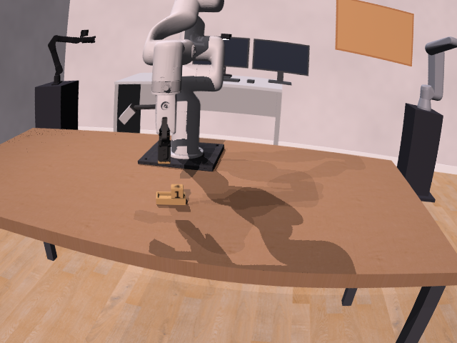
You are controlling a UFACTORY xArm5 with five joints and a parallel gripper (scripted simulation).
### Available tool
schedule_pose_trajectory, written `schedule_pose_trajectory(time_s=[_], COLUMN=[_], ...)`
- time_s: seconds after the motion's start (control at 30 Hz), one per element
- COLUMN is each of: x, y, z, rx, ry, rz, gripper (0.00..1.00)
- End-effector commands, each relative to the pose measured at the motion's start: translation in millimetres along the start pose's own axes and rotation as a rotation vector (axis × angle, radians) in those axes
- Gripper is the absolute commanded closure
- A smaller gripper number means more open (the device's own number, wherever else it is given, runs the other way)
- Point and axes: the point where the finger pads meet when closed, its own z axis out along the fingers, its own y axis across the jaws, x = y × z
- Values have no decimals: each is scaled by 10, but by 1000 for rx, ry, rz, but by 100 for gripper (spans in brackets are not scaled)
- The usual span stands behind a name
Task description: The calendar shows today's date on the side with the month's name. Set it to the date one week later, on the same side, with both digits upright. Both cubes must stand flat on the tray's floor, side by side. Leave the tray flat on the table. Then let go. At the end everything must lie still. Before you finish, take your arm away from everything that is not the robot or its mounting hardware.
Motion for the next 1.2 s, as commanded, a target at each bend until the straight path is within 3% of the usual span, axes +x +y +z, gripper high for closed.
schedule_pose_trajectory(time_s=[0.0, 0.53, 1.0, 1.1, 1.17], x=[1, 1, -1, -1, -2], y=[-10, -10, -12, -12, -12], z=[-31, -32, -33, -33, -33], rx=[3, 3, 3, 3, 3], ry=[1, 1, 1, 1, 2], rz=[0, -95, -552, -573, -694], gripper=[71, 71, 71, 71, 71])
